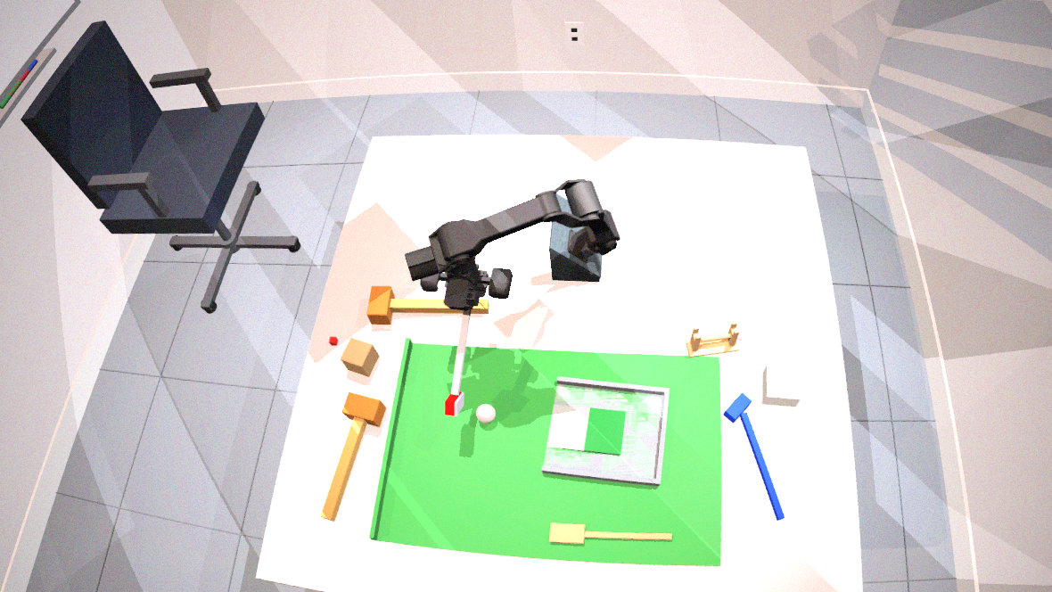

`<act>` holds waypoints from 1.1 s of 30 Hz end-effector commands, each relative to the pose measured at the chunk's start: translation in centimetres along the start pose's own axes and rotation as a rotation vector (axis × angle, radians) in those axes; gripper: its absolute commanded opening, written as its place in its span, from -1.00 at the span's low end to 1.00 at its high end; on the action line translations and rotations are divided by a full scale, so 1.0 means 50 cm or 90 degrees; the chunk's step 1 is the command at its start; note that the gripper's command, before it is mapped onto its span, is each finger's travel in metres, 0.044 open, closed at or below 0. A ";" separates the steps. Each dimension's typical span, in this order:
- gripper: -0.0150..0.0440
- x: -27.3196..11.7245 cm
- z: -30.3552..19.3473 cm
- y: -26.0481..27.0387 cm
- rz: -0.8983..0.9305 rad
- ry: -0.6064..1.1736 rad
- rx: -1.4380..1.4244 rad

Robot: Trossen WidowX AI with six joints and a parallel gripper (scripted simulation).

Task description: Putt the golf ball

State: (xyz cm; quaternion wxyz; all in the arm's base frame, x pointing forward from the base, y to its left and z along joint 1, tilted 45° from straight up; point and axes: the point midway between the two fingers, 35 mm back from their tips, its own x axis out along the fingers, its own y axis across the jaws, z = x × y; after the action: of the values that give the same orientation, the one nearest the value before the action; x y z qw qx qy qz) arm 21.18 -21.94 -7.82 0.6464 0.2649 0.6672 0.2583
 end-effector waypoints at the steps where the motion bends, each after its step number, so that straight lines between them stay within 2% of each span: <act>1: -0.49 0.021 0.000 -0.002 0.002 0.000 0.007; 8: -0.49 0.073 0.000 0.000 0.003 -0.001 0.006; 33: -0.49 0.128 -0.002 0.000 0.002 0.004 0.003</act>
State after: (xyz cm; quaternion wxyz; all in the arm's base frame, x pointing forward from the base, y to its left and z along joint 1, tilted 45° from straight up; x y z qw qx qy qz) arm 20.94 -17.48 -12.50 0.6431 0.2663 0.6697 0.2589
